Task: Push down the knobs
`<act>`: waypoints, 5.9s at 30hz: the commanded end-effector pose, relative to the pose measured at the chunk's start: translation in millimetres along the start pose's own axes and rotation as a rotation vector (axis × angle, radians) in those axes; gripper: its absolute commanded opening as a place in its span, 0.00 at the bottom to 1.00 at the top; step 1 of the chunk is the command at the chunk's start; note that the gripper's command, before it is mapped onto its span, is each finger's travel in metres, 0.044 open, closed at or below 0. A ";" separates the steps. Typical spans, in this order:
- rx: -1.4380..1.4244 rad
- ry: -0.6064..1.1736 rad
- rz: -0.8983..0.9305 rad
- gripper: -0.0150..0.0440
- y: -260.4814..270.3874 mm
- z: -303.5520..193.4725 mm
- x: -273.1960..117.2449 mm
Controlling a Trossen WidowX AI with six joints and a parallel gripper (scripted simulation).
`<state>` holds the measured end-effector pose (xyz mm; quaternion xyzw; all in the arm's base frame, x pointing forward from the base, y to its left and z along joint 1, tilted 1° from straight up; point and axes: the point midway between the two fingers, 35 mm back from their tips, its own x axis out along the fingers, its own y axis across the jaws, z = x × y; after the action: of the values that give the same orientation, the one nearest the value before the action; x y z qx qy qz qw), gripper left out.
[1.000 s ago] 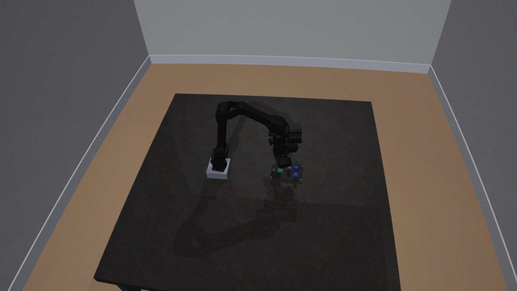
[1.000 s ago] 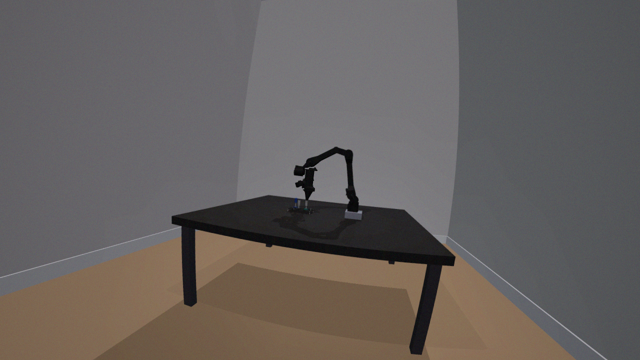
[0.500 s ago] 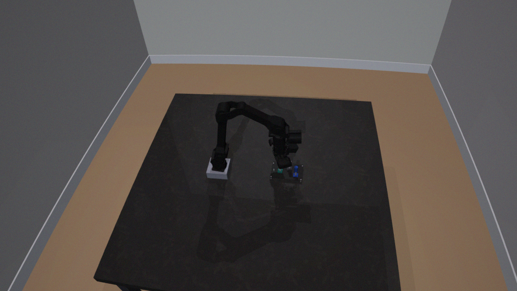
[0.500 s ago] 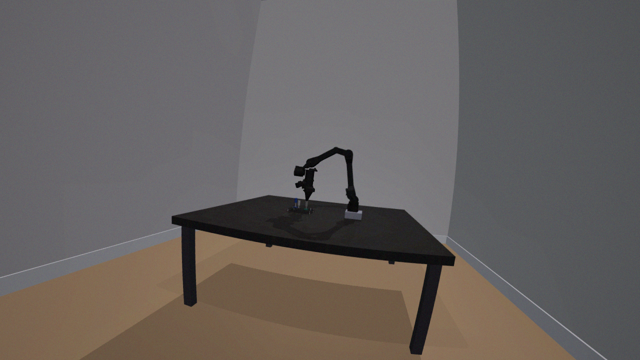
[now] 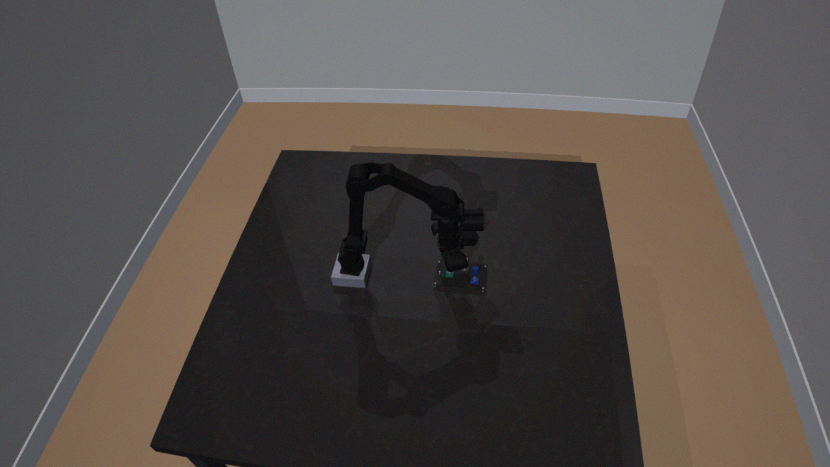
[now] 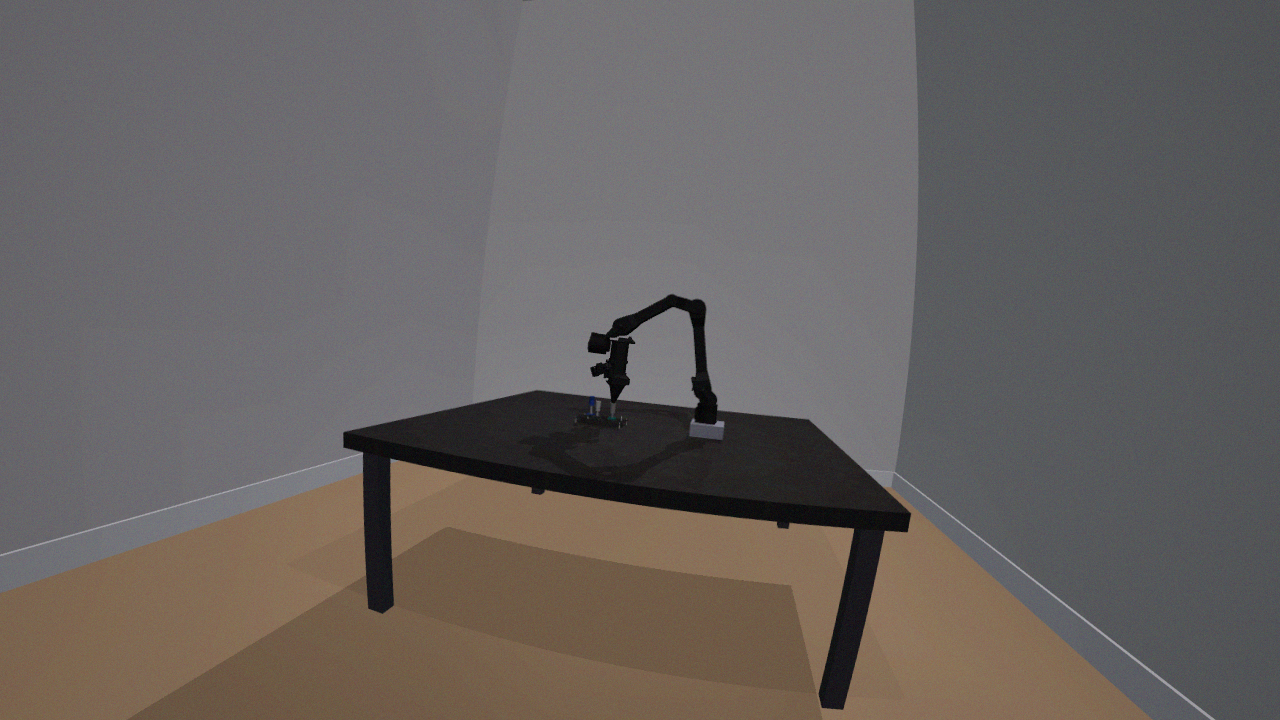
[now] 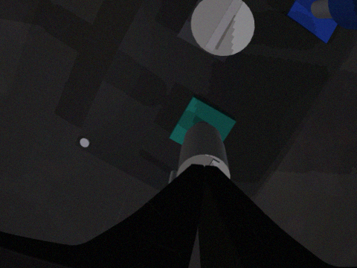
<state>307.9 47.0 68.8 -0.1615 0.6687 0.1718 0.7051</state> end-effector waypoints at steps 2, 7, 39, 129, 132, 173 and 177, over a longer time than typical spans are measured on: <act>-0.002 0.016 0.003 0.25 -1.1 1.6 16.1; -0.002 0.016 0.003 0.25 -1.1 1.6 16.1; -0.002 0.016 0.003 0.25 -1.1 1.5 19.9; -0.002 0.016 0.003 0.25 -1.1 1.4 24.5; -0.002 0.016 0.003 0.25 -1.1 1.4 24.4; 0.140 -0.038 -0.001 0.34 -21.5 8.2 -15.1; 0.253 -0.037 0.001 0.25 -21.2 10.1 -16.6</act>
<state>323.4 31.2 84.7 -0.0984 0.6700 0.1135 0.7270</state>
